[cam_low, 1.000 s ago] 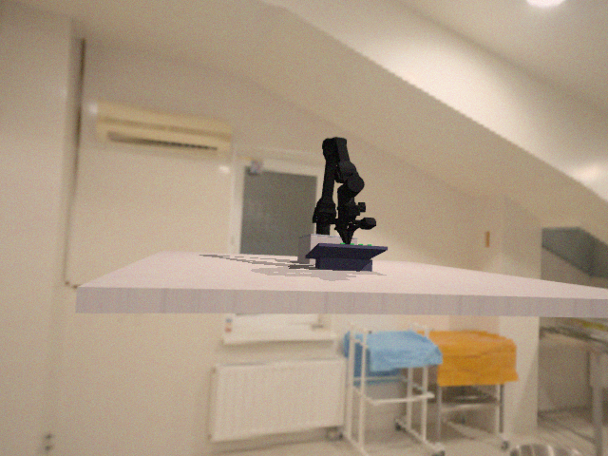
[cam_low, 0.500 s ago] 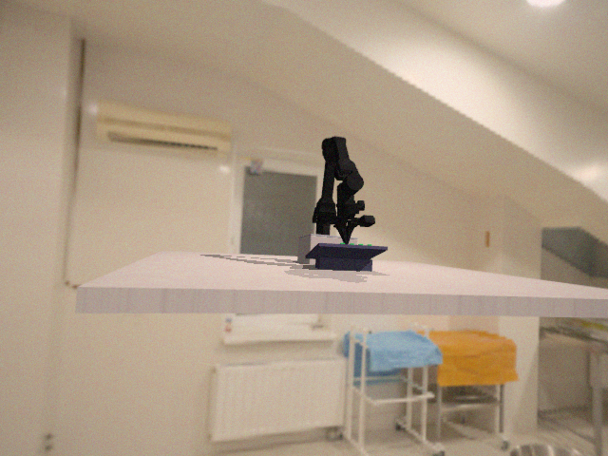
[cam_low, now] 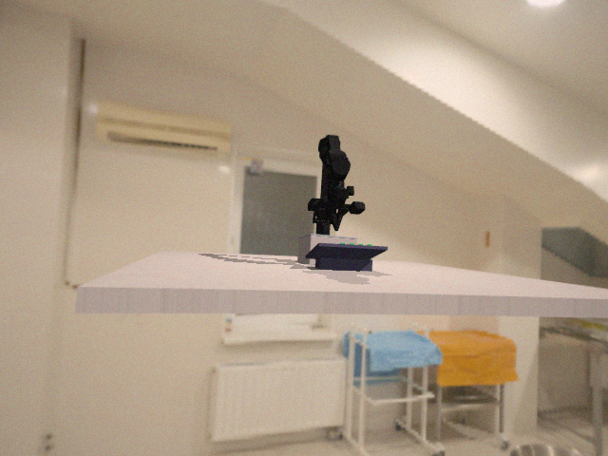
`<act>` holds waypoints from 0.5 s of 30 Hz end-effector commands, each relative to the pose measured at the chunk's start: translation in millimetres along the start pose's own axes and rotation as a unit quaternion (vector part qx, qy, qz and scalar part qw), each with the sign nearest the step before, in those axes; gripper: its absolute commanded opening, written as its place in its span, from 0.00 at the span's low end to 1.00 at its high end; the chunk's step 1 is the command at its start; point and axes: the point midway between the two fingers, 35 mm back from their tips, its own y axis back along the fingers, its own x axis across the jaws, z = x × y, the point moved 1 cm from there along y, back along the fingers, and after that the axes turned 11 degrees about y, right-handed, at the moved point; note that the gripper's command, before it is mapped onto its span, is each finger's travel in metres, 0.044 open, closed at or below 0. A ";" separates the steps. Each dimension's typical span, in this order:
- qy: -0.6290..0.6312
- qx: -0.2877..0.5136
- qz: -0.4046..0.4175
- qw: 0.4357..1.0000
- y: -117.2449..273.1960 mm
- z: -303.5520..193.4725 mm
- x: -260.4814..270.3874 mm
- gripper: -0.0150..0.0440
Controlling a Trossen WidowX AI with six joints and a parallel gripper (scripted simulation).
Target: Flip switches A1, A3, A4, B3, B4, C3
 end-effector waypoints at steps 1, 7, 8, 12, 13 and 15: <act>0.006 -0.009 0.001 1.000 -9.0 -2.2 -1.0 0.25; 0.006 -0.017 0.000 1.000 -32.6 -3.5 -0.5 0.25; 0.006 -0.017 0.000 1.000 -32.6 -3.5 -0.5 0.25; 0.006 -0.018 0.000 1.000 -41.4 -3.6 -0.4 0.25; 0.006 -0.018 0.000 1.000 -42.6 -3.6 -0.4 0.25; 0.006 -0.018 0.000 1.000 -42.6 -3.6 -0.4 0.25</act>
